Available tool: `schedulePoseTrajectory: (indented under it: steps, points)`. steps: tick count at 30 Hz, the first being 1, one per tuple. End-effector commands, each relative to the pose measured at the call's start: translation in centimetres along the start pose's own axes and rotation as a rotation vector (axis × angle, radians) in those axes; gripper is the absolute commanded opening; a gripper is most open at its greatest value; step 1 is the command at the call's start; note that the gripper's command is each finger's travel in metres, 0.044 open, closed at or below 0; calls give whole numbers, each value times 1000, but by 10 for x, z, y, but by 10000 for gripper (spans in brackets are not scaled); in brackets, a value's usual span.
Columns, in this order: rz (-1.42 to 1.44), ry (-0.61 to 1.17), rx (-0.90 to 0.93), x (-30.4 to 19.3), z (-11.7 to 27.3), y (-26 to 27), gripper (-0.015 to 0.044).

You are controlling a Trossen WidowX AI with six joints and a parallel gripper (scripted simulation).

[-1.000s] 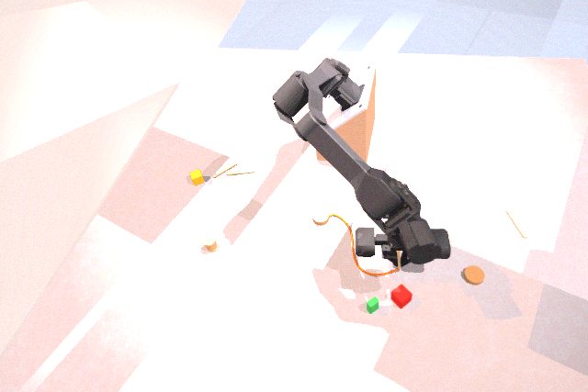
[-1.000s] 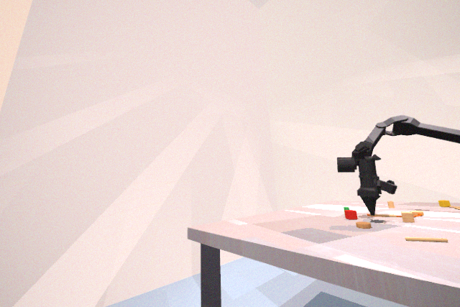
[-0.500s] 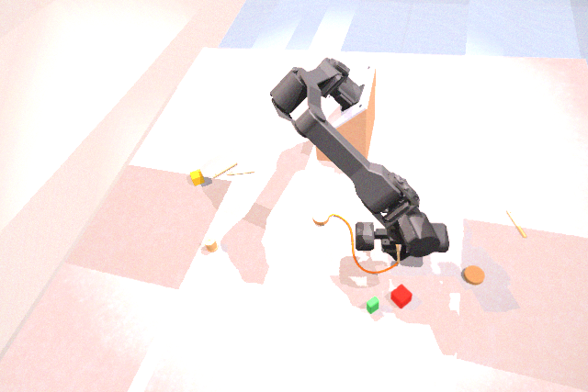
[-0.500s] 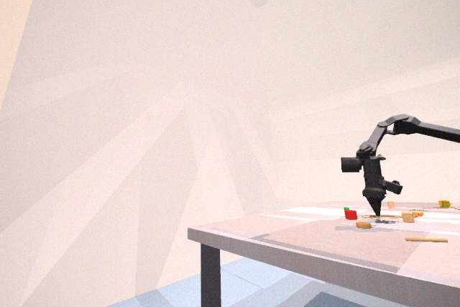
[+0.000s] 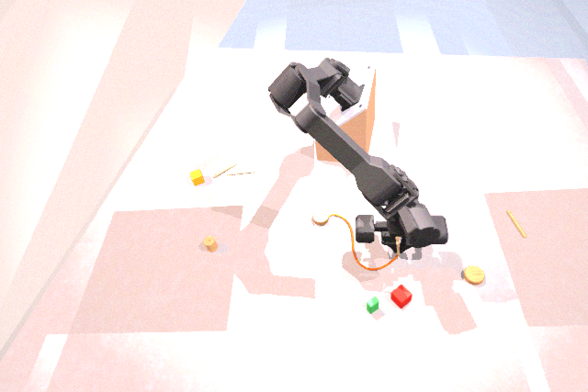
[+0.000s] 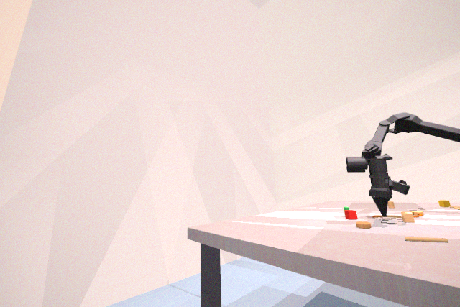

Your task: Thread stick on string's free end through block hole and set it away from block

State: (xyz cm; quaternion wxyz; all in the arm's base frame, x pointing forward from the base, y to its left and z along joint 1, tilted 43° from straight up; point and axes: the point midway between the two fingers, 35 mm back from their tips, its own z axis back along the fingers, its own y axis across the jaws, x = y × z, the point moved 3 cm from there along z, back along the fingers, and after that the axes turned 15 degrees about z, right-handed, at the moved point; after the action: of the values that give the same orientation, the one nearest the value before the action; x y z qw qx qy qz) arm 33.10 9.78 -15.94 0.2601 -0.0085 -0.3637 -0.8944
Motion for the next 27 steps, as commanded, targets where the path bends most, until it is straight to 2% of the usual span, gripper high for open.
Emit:
schedulePoseTrajectory:
  steps: [1, 27]
  points:
    - [-3, -3, -3, 7, 0, -2, 0]
    - [-1, -4, -4, 40, 2, -11, 0]
